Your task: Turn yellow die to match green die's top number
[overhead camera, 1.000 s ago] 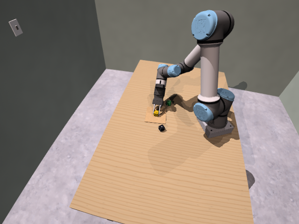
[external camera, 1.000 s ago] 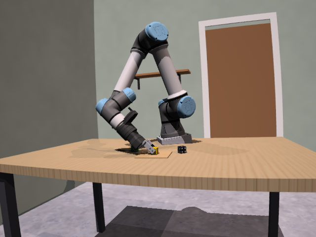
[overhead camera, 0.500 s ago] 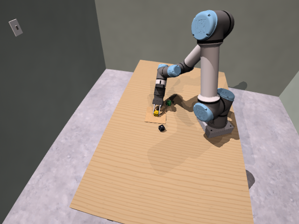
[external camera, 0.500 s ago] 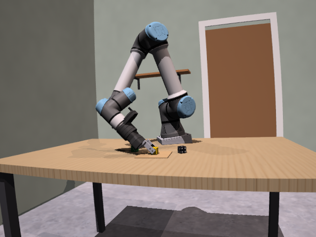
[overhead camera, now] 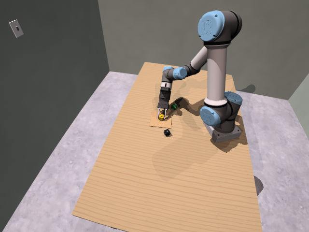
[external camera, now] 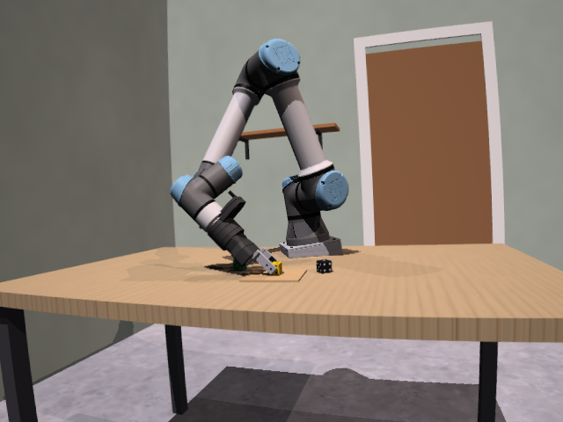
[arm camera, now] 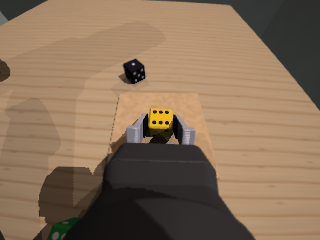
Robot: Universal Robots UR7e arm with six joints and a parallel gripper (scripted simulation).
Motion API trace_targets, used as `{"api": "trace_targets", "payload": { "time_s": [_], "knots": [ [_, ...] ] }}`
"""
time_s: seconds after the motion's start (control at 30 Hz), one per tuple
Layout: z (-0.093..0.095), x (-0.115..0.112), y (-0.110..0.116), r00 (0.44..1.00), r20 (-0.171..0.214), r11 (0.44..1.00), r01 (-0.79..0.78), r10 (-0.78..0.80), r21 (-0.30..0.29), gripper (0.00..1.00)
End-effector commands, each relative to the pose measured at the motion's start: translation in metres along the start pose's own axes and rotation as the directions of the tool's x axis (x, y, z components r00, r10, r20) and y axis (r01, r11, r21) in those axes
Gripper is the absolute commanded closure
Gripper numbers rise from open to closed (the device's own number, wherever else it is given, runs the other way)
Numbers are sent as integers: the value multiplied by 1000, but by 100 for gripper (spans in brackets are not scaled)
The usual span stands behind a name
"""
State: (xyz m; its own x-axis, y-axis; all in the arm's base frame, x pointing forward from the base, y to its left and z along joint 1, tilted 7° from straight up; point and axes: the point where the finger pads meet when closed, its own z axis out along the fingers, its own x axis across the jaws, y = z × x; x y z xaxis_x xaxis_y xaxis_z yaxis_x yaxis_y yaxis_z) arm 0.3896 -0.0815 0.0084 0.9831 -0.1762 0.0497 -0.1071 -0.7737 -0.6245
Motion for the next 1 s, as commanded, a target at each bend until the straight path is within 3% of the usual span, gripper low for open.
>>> {"api": "trace_targets", "payload": {
  "time_s": [0.0, 0.03, 0.2, 0.23, 0.97],
  "knots": [
    [0, 0, 0, 1000, -1, 1000, 1, -1, -1, 25],
    [0, 0, 0, 1000, -1, 1000, 1, -1, -1, 19],
    [0, 0, 0, 1000, -1, 1000, 1, -1, -1, 13],
    [0, 0, 0, 1000, -1, 1000, 1, -1, -1, 0],
    [-2, 0, -2, 1000, -1, 1000, 1, -1, -1, 0]
  ]
}}
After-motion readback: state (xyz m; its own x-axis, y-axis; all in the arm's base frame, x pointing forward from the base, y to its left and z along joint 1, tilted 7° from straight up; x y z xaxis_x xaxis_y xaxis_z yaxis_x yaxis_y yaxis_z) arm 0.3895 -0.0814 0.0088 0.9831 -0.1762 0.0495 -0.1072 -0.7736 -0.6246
